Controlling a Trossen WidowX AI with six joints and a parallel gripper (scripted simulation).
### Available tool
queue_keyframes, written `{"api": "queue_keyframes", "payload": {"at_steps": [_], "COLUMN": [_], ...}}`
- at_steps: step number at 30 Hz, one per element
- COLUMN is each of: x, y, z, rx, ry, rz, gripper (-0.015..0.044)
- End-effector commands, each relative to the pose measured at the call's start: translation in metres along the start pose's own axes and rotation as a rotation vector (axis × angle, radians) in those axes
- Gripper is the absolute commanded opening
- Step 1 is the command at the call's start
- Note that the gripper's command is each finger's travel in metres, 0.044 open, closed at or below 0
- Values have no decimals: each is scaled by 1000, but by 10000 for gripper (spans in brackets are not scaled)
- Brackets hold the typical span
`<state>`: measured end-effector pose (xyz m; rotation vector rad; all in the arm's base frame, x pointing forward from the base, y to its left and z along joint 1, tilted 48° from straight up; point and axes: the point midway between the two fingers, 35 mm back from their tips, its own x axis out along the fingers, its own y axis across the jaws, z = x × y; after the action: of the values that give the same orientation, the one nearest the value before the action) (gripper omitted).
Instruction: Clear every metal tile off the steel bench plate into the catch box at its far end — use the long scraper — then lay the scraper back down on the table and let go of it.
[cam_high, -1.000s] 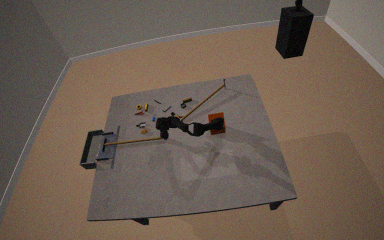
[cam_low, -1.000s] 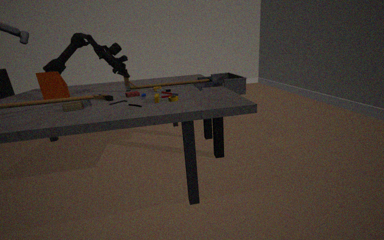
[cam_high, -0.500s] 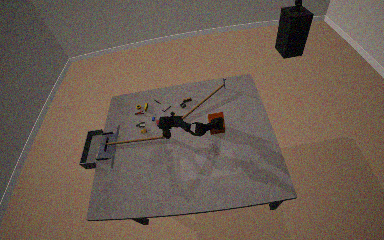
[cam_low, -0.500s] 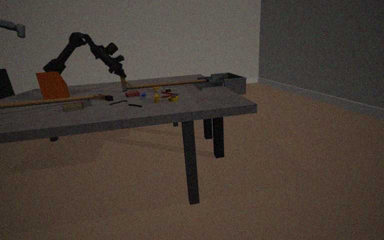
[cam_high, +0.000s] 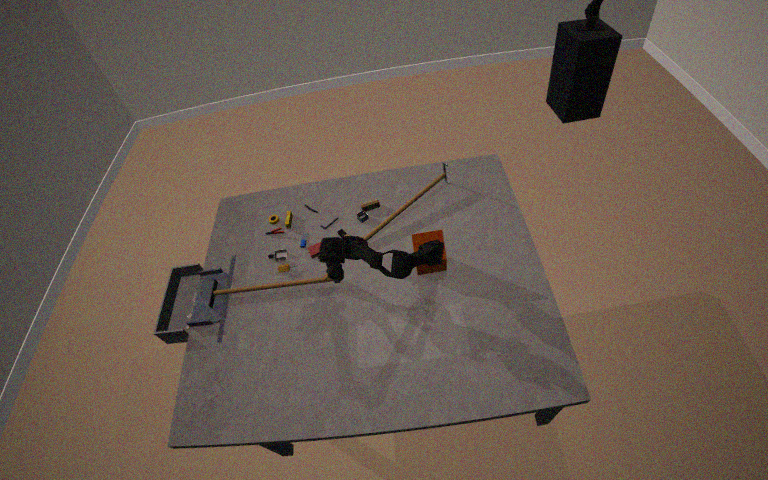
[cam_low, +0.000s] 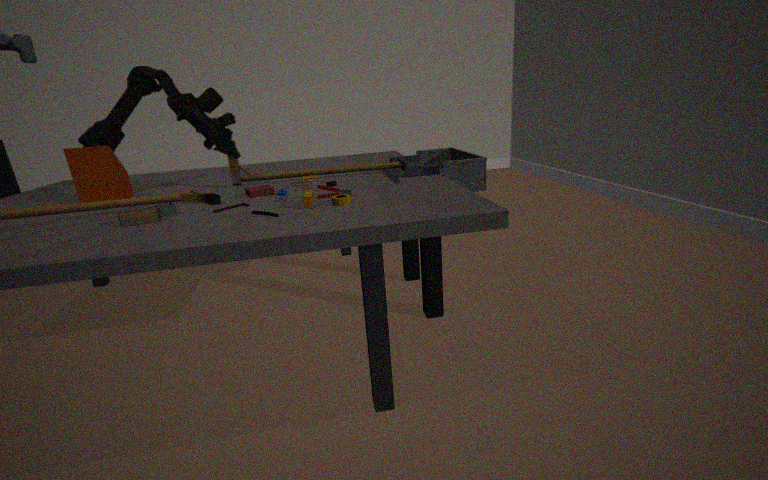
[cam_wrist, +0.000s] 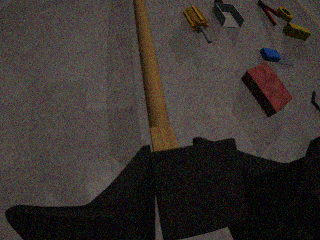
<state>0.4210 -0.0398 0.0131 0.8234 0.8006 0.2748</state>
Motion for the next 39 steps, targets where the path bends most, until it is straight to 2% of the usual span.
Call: {"api": "queue_keyframes", "payload": {"at_steps": [1,39], "x": [-6,-41], "y": [1,2], "z": [0,-49], "rx": [-9,-6], "ry": [-13,-16], "rz": [2,0], "gripper": [0,0]}}
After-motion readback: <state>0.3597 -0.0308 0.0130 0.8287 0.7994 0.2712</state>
